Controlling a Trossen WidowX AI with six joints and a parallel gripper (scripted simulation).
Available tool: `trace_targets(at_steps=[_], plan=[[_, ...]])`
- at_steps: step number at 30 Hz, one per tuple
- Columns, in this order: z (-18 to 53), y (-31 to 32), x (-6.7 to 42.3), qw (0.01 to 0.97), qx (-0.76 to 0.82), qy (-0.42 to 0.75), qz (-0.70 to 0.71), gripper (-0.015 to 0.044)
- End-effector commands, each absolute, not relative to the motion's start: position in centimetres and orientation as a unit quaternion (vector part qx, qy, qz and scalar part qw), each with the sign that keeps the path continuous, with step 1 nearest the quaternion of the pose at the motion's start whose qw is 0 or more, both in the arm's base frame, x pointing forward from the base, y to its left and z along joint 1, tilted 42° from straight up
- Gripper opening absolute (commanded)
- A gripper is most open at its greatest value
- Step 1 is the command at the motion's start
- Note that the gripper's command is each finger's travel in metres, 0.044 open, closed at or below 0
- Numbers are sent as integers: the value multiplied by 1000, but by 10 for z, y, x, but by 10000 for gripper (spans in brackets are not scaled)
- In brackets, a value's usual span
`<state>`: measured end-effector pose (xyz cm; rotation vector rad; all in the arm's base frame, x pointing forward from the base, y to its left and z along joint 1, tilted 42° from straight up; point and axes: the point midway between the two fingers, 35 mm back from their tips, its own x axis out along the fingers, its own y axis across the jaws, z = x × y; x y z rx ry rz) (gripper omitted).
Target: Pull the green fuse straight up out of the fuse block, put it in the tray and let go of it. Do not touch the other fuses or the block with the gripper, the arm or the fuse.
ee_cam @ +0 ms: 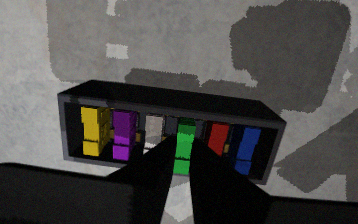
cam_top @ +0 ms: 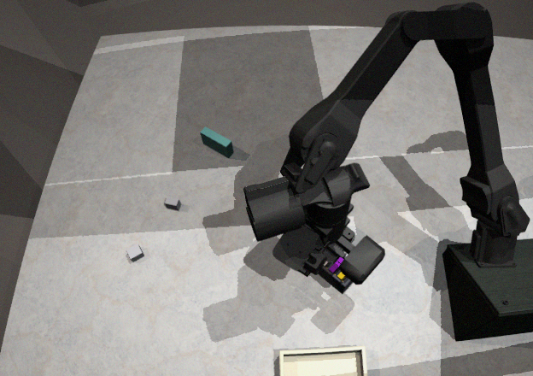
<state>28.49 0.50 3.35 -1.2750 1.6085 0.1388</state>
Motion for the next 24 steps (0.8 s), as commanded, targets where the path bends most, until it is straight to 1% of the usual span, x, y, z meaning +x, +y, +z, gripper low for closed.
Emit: trace_targets(at_steps=[1,24], plan=[[35,7,285,518,-529,669,57,0],[44,15,284,518,-530,669,58,0]])
